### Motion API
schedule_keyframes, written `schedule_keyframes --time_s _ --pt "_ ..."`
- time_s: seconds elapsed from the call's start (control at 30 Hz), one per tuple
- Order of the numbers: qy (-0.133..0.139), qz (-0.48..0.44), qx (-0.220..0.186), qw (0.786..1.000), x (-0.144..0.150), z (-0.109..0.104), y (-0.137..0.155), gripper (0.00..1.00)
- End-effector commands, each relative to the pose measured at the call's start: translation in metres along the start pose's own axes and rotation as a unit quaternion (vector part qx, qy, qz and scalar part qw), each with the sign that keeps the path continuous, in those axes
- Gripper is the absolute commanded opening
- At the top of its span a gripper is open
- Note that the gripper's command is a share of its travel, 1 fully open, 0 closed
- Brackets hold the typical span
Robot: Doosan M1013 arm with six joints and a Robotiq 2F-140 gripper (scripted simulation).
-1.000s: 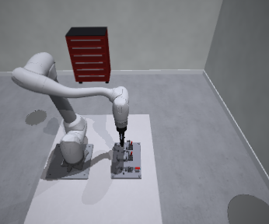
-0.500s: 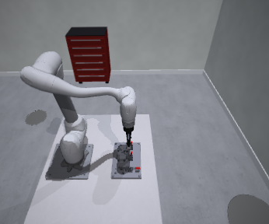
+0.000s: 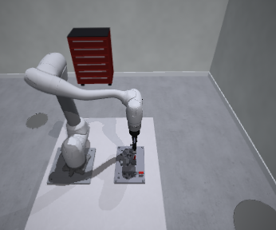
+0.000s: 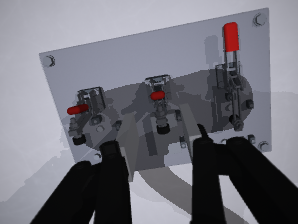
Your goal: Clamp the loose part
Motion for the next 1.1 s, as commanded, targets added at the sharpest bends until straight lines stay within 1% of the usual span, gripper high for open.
schedule_keyframes --time_s 0.0,0.33,0.77,0.83,1.07 --pt "0.0 0.0 0.0 1.0 0.0 0.0 0.0 0.35" --pt "0.0 0.0 0.0 1.0 0.0 0.009 0.0 0.35" --pt "0.0 0.0 0.0 1.0 0.0 0.044 0.0 0.35" --pt "0.0 0.0 0.0 1.0 0.0 0.044 0.0 0.35" --pt "0.0 0.0 0.0 1.0 0.0 0.062 0.0 0.35"
Point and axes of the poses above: the point where the finger pads meet when closed, its own z axis out along the fingers, its own x axis across the jaws, y = z × x, the point moved 7 cm from there along -z, back along the fingers, and after that the axes turned 4 degrees about -z, right-handed, at the moved point
